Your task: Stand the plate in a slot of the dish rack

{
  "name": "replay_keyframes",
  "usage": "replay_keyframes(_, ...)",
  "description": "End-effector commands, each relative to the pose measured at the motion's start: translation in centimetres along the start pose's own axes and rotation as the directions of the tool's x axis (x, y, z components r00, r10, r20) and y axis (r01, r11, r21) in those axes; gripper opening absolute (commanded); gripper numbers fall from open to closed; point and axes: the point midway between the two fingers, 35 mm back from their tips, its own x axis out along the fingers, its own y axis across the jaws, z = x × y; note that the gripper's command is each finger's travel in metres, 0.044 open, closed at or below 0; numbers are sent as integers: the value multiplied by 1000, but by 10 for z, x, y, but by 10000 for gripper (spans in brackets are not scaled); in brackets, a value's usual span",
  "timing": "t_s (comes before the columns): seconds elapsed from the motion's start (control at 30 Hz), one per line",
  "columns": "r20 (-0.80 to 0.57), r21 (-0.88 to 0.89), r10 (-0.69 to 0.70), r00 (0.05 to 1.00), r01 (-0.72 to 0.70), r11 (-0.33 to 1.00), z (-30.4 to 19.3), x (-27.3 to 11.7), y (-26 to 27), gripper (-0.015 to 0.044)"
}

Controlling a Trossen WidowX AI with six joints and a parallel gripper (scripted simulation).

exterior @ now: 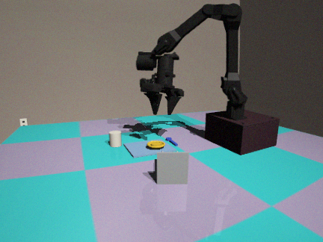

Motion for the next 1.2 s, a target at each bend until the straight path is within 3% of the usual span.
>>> replay_keyframes(0.0,4,-154,-25,1000,25,988,0,7,6,400)
replay_keyframes(0.37,13,-502,-80,997,76,862,-3,26,21,400)
replay_keyframes(0.73,33,-781,-132,991,108,615,-4,44,37,400)
replay_keyframes(0.93,46,-879,-155,987,113,462,-8,54,46,400)
replay_keyframes(1.17,46,-882,-155,987,113,457,-8,54,46,400)
